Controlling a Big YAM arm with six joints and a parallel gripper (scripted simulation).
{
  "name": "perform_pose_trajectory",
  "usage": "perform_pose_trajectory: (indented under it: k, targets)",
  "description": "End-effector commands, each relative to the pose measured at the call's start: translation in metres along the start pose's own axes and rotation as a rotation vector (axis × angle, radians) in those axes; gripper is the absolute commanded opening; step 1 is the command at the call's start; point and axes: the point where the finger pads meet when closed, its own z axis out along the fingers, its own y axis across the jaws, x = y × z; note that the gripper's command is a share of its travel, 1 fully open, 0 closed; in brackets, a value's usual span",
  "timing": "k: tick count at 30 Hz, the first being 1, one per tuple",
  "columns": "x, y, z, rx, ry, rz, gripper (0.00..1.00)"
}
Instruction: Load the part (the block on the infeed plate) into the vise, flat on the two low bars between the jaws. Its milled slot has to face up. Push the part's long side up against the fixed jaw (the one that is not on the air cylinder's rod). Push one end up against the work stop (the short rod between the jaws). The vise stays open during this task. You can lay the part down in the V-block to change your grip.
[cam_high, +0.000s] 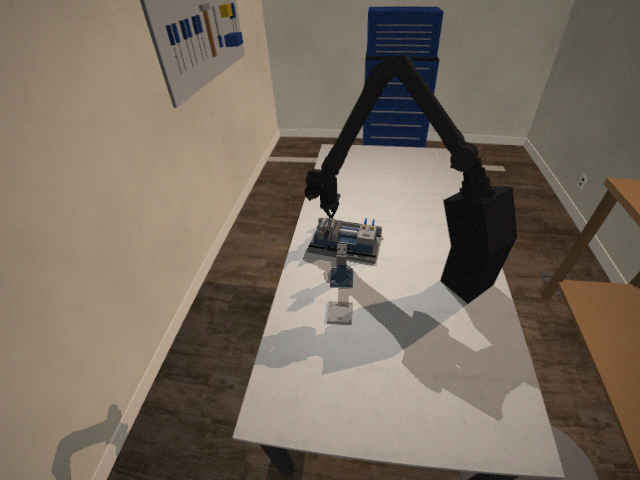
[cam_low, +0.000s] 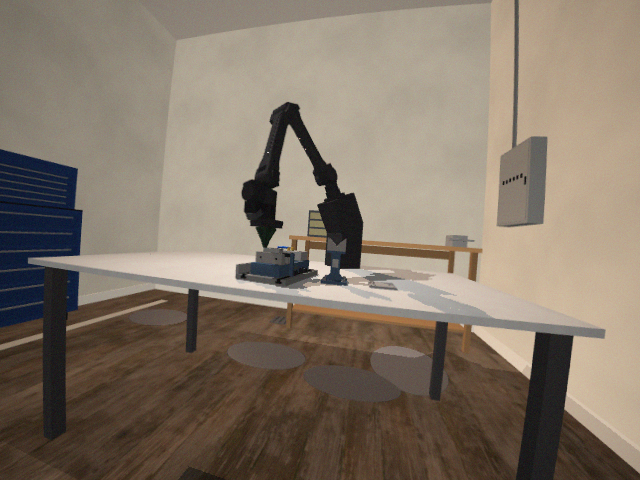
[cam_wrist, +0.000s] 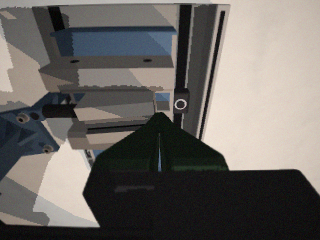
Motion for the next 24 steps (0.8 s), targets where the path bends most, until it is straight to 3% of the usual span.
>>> perform_pose_trajectory:
  k: [1, 24]
  targets:
    - [0.0014, 0.0132, 0.0084, -0.005, 0.001, -0.002, 0.0]
    - [0.0039, 0.0167, 0.0091, -0.005, 0.006, -0.002, 0.0]
